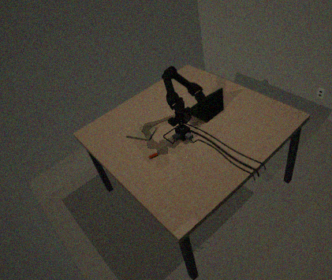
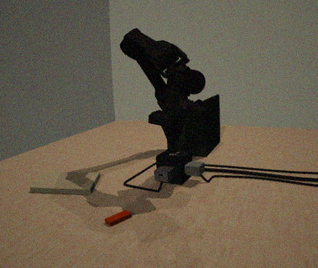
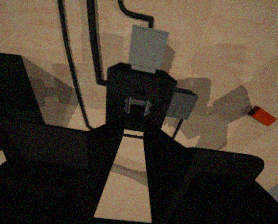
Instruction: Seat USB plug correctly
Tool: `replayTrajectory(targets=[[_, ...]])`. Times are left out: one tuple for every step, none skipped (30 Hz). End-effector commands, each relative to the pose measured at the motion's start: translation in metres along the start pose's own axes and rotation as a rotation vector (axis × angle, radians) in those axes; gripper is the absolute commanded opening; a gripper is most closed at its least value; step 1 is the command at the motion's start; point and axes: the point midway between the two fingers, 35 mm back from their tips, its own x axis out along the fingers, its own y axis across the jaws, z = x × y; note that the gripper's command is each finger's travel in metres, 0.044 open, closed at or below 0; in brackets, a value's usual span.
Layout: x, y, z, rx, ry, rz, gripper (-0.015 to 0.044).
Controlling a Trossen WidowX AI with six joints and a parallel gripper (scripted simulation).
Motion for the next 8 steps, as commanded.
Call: replayTrajectory(targets=[[-0.0033,-0.0002,-0.0005,0.003,-0.001,0.000,0.0095],[-0.0043,-0.0002,-0.0006,0.003,-0.001,0.000,0.0095],[-0.0053,-0.0002,-0.0007,0.003,-0.001,0.000,0.0095],[-0.0063,-0.0002,-0.0008,0.003,-0.001,0.000,0.0095],[-0.0073,-0.0002,-0.0010,0.003,-0.001,0.000,0.0095],[-0.0083,-0.0002,-0.0011,0.003,-0.001,0.000,0.0095],[-0.0093,-0.0002,-0.0012,0.003,-0.002,0.000,0.0095],[-0.0103,-0.0002,-0.0014,0.002,-0.002,0.000,0.0095]])
